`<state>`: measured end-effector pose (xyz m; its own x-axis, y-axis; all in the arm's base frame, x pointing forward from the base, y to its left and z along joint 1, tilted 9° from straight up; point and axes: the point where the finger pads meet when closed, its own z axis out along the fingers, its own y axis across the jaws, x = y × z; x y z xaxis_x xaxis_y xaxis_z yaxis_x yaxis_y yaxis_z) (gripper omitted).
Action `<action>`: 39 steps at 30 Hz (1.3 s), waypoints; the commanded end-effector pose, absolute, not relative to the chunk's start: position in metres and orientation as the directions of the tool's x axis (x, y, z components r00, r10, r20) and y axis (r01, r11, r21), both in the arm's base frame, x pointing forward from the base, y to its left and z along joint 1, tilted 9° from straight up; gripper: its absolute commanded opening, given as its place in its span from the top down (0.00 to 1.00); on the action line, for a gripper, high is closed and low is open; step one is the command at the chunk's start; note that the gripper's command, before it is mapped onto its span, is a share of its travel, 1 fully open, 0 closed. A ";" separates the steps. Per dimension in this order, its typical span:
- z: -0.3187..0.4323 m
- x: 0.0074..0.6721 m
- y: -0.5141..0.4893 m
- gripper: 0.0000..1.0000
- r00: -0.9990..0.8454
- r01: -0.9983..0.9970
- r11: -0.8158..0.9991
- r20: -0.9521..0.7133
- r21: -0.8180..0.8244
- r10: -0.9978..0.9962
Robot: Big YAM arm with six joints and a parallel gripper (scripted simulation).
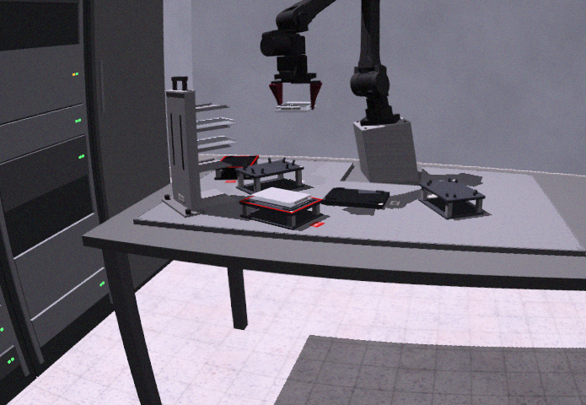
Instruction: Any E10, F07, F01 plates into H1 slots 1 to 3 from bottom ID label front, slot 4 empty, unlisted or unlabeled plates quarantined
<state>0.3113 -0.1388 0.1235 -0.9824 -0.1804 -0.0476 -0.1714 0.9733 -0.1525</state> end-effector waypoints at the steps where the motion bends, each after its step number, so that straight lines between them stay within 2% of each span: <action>1: 0.133 0.314 -0.132 0.14 -0.969 -0.226 0.959 -0.062 -0.172 -0.239; 16: 0.131 0.318 -0.114 0.14 -0.908 -0.407 0.896 -0.029 -0.180 -0.418; 39: 0.121 0.318 -0.056 0.14 -0.696 -0.712 0.682 0.037 -0.169 -0.717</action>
<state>0.3183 -0.0671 0.1137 -0.7422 -0.6688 0.0423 -0.6661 0.7293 -0.1565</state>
